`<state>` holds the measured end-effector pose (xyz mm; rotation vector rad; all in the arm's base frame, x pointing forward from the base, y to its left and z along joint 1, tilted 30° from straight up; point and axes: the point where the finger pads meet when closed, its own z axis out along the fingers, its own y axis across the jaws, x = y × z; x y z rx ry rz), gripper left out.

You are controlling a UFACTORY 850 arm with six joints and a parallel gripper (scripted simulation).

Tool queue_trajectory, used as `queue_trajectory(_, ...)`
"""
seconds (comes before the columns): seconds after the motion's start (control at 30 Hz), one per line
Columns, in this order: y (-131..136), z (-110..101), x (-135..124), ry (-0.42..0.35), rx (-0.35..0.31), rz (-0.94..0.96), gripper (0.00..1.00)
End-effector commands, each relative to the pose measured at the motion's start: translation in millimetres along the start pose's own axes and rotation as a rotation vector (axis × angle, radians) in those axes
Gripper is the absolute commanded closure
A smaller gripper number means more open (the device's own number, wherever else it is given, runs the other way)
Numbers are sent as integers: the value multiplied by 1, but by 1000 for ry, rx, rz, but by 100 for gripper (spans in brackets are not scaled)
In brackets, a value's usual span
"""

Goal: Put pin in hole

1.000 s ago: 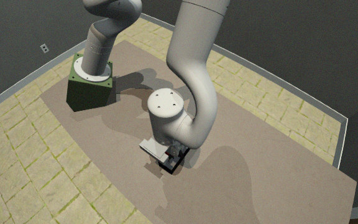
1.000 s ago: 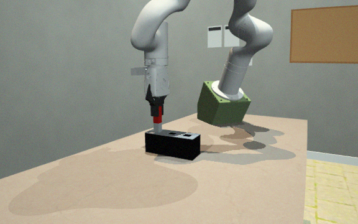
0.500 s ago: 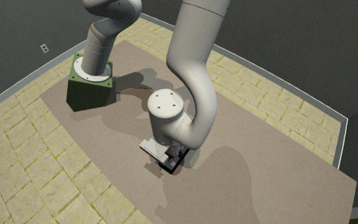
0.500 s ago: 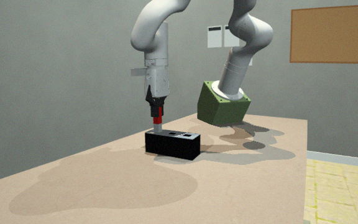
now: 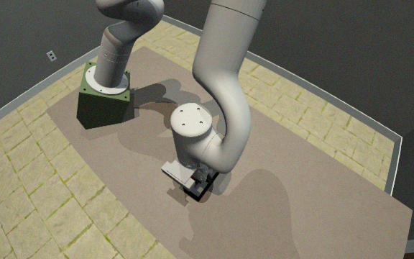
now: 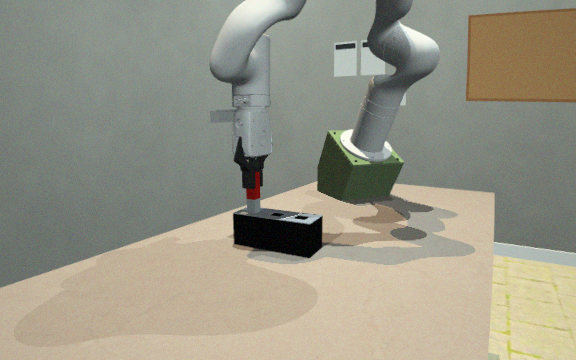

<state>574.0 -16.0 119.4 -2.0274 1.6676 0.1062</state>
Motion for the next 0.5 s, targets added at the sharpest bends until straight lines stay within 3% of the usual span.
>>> queue_trajectory(0.0,0,0,-1,-2,3,-1,100)
queue_trajectory(0.47,0,4,0,-1,3,-2,100)
